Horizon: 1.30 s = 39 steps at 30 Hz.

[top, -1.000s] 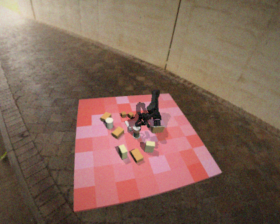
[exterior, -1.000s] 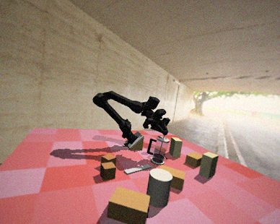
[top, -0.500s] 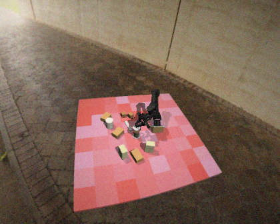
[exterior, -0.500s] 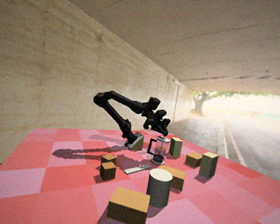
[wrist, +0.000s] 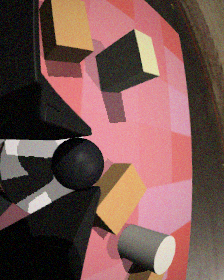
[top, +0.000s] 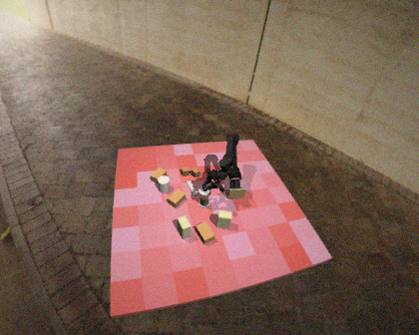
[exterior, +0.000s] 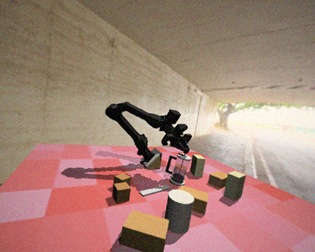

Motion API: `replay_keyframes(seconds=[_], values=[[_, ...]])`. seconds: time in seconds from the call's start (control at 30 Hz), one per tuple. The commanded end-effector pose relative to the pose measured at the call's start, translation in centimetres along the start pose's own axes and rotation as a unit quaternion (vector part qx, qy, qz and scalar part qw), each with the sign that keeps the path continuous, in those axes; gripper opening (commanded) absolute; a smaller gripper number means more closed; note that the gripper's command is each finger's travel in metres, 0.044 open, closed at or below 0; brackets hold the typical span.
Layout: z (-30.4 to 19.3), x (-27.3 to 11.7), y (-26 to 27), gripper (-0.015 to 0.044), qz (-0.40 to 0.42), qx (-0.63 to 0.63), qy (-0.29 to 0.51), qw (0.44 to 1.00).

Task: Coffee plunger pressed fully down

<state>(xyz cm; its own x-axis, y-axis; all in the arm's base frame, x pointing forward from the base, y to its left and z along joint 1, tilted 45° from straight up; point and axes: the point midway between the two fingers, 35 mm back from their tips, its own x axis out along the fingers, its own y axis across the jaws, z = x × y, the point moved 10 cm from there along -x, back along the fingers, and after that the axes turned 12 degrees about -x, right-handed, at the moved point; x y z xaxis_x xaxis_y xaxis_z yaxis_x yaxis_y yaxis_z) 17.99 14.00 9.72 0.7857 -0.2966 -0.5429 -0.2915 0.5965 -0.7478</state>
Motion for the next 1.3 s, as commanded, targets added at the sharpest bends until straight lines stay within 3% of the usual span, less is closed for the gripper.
replay_keyframes(seconds=[0.0,0.33,0.73,0.93,1.27], values=[[-0.2,0.2,0.1,0.0120,-0.001,-0.007,0.006,1.000],[0.0,0.0,0.0,0.0120,0.000,0.000,0.000,1.000],[0.0,0.0,0.0,0.0435,0.000,0.000,0.000,1.000],[0.9,-0.6,-0.1,0.0440,0.001,-0.001,0.001,1.000],[5.7,-5.8,-1.5,0.0440,0.000,-0.007,0.007,1.000]])
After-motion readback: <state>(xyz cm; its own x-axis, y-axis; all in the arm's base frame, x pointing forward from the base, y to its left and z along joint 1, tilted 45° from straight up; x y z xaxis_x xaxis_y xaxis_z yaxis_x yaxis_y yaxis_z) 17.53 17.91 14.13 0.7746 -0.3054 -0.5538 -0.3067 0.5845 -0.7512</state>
